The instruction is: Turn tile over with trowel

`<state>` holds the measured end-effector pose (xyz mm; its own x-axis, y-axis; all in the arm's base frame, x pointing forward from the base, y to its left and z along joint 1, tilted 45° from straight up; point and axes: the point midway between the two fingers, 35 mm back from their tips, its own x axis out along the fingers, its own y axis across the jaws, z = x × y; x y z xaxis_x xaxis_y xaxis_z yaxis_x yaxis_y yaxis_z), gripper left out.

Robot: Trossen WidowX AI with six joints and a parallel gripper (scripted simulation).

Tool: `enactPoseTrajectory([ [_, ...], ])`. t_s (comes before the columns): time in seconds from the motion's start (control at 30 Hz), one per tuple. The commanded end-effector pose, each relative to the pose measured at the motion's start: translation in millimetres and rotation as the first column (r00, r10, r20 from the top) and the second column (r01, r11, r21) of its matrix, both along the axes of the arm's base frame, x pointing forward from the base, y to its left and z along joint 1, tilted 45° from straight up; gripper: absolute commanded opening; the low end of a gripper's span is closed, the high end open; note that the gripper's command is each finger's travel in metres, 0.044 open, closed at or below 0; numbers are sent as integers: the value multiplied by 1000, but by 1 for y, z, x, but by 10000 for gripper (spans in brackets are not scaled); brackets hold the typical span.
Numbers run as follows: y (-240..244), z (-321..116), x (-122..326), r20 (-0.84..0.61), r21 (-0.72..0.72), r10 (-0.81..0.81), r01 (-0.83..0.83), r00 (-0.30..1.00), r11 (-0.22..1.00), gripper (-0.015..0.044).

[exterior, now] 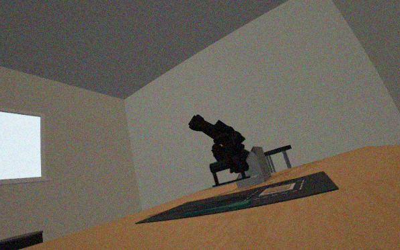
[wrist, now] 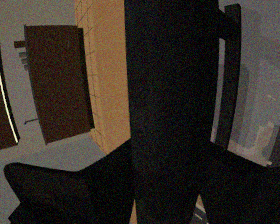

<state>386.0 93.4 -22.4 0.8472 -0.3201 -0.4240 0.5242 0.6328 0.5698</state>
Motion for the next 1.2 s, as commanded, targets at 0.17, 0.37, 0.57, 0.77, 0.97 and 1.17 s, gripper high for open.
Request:
enactPoseTrajectory([
  [0.17,-3,26,3,15,9,3,-3,1000,1000,0],
  [0.37,-12,50,3,15,8,3,-3,1000,1000,0],
  [0.57,-19,67,1,15,7,3,-3,1000,1000,0],
  [0.77,-19,67,1,15,7,3,-3,1000,1000,0],
  [0.97,-19,67,1,15,7,3,-3,1000,1000,0],
  [1.17,-19,67,1,15,7,3,-3,1000,1000,0],
])
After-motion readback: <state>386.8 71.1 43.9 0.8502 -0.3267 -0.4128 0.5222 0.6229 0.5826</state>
